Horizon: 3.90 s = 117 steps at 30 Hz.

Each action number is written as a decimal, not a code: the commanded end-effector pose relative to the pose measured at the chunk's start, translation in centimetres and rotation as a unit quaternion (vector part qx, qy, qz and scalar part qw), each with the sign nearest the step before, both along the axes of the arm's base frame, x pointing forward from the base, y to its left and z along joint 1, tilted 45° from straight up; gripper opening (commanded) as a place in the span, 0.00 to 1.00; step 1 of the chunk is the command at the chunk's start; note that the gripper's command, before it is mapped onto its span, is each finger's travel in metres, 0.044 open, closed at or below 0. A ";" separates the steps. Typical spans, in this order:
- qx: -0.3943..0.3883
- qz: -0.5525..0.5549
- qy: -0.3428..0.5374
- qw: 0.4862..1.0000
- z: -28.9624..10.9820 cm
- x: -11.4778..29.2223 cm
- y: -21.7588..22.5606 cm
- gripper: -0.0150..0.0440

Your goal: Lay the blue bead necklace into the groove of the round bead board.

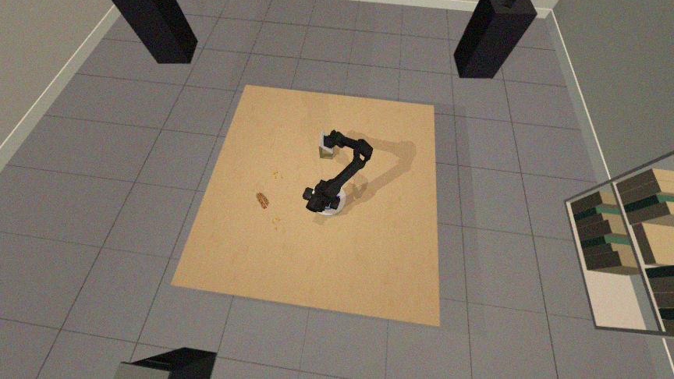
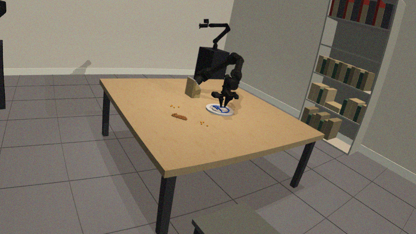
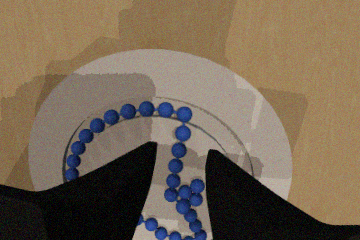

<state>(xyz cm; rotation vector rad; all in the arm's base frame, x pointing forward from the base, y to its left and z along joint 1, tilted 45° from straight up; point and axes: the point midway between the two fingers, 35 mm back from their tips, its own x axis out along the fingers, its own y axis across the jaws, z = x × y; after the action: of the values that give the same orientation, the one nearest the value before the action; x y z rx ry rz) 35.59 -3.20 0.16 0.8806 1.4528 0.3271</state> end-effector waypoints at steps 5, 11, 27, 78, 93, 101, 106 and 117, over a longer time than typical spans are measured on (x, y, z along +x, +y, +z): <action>0.000 0.000 0.000 1.000 -0.2 0.0 0.2 0.46; 0.001 0.000 0.002 1.000 -0.9 0.1 0.8 0.46; 0.003 -0.001 0.006 1.000 -2.4 0.3 2.3 0.46; 0.003 -0.001 0.006 1.000 -1.8 0.1 1.8 0.25; 0.002 -0.001 0.006 1.000 -2.7 0.7 0.8 0.25; 0.003 0.000 0.004 1.000 -3.0 0.8 1.1 0.30; 0.003 0.000 0.004 1.000 -3.0 0.8 1.1 0.52; 0.003 -0.001 0.006 1.000 -2.9 0.7 1.0 1.00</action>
<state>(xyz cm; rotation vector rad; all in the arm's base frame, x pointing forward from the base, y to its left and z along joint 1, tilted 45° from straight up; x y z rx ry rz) 36.25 -2.14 -2.76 0.8915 1.4632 0.3261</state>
